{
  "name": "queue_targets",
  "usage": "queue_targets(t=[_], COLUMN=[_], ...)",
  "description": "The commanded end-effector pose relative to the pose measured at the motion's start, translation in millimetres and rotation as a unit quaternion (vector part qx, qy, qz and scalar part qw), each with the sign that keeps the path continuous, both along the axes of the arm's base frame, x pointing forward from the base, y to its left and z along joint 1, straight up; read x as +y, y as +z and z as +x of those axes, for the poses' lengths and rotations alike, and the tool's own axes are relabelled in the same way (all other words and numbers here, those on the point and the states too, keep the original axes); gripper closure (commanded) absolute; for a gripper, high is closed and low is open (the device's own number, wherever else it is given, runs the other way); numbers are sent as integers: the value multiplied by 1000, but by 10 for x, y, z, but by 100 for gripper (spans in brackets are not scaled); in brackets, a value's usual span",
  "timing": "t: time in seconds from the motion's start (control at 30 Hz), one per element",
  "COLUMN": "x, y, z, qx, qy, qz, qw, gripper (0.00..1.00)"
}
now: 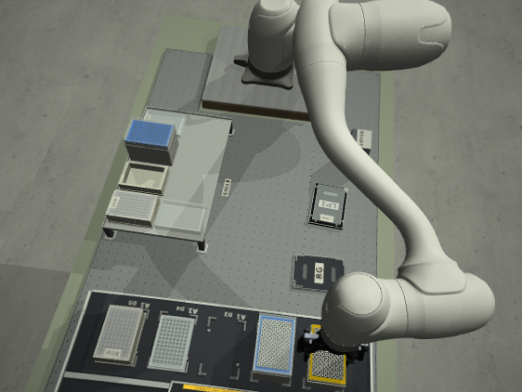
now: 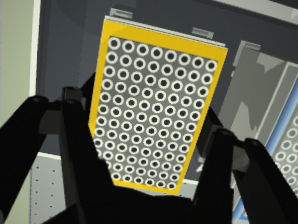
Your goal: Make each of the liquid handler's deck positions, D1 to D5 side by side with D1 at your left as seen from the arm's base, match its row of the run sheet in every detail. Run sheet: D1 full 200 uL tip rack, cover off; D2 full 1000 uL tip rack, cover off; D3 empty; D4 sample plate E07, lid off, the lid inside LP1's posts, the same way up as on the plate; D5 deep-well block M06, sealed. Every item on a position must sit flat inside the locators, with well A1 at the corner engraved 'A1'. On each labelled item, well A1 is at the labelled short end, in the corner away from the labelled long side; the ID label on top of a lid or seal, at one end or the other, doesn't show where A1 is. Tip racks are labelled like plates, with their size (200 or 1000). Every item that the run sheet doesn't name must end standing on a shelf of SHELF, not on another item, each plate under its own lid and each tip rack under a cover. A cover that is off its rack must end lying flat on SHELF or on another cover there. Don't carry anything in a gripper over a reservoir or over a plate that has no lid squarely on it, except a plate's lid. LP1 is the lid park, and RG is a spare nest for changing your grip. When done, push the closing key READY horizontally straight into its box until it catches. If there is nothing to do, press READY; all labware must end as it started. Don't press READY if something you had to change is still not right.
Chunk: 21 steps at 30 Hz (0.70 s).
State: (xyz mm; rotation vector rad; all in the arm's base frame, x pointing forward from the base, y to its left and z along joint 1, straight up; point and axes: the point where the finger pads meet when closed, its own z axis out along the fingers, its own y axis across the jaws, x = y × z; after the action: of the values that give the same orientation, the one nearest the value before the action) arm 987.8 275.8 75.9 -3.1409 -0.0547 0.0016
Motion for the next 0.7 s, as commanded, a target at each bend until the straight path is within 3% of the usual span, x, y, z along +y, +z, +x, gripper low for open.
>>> queue_targets(t=[0.0,0.67], x=[2,2], y=[9,-12], z=[4,4], qx=[-1,-1], qy=[0,0], qz=[1,1], qw=[1000,1000], gripper=[90,90])
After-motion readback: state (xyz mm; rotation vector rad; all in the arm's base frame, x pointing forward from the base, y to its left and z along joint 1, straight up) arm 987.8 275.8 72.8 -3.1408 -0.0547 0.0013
